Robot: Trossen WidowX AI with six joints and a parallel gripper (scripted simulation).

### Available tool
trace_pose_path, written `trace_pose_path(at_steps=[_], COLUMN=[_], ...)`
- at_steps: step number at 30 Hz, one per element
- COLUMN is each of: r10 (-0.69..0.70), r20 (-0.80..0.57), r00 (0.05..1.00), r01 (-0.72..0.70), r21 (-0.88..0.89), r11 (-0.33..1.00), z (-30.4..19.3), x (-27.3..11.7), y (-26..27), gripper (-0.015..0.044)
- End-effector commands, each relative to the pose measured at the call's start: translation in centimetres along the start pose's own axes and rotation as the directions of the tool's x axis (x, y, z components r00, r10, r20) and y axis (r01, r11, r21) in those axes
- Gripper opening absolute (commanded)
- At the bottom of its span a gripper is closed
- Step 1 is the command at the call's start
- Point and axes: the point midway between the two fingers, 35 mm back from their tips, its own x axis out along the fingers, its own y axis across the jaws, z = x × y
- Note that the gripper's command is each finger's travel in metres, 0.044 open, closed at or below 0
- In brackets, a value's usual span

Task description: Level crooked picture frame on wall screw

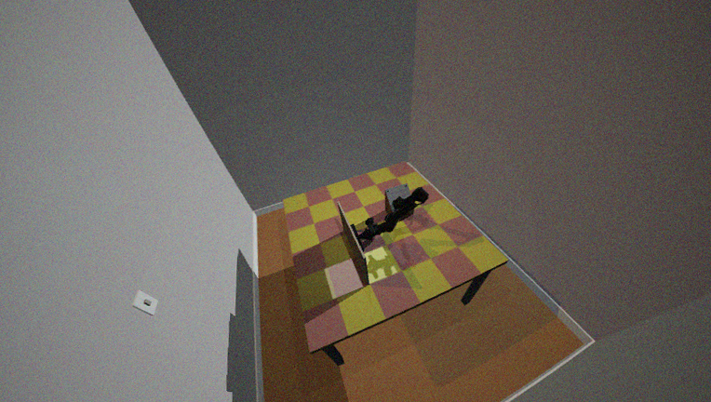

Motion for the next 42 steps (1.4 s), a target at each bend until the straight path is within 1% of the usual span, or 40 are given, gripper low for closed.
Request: trace_pose_path(at_steps=[1, 42], r10=[0.009, 0.009], r20=[0.006, 0.006], r00=[1.0, 1.0], r01=[-0.009, -0.009], r21=[0.008, 0.007], r11=[1.0, 1.0], z=[0.16, 0.89], x=[0.03, 0.03], y=[0.21, 0.24], gripper=[0.0, 0.0])
